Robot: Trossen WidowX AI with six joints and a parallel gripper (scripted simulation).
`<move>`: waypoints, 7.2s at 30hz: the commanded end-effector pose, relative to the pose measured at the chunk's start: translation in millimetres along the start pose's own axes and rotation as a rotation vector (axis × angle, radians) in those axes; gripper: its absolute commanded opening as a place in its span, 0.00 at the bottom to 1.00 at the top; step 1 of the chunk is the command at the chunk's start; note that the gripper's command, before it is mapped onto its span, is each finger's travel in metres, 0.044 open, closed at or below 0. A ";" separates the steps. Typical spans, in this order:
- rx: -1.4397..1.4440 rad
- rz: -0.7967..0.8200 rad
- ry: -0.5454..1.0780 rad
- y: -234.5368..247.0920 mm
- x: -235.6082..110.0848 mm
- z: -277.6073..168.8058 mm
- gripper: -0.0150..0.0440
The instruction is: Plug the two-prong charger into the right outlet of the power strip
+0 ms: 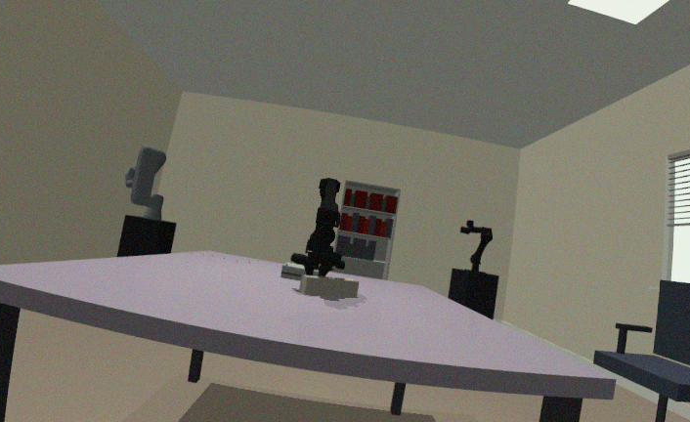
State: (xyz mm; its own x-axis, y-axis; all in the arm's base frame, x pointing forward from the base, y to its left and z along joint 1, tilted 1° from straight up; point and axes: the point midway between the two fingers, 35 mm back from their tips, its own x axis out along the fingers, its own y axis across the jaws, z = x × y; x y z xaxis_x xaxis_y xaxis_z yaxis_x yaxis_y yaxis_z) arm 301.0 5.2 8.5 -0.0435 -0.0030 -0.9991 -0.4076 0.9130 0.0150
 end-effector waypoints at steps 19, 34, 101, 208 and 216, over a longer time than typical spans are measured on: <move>0.003 0.001 -0.006 -0.1 -1.3 4.9 0.25; 0.003 0.001 -0.006 -0.2 -1.9 10.1 0.25; 0.003 0.001 -0.007 -0.3 -2.0 17.9 0.25; 0.003 0.001 -0.003 -1.8 0.3 -28.1 1.00; 0.003 0.001 -0.002 -2.0 0.9 -38.6 1.00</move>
State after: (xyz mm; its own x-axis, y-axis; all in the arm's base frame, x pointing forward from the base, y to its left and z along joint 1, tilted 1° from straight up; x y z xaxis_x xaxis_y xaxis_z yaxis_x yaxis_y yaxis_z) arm 272.4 -10.6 10.8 -0.0352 -0.0038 -0.9994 -0.4038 0.9148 0.0108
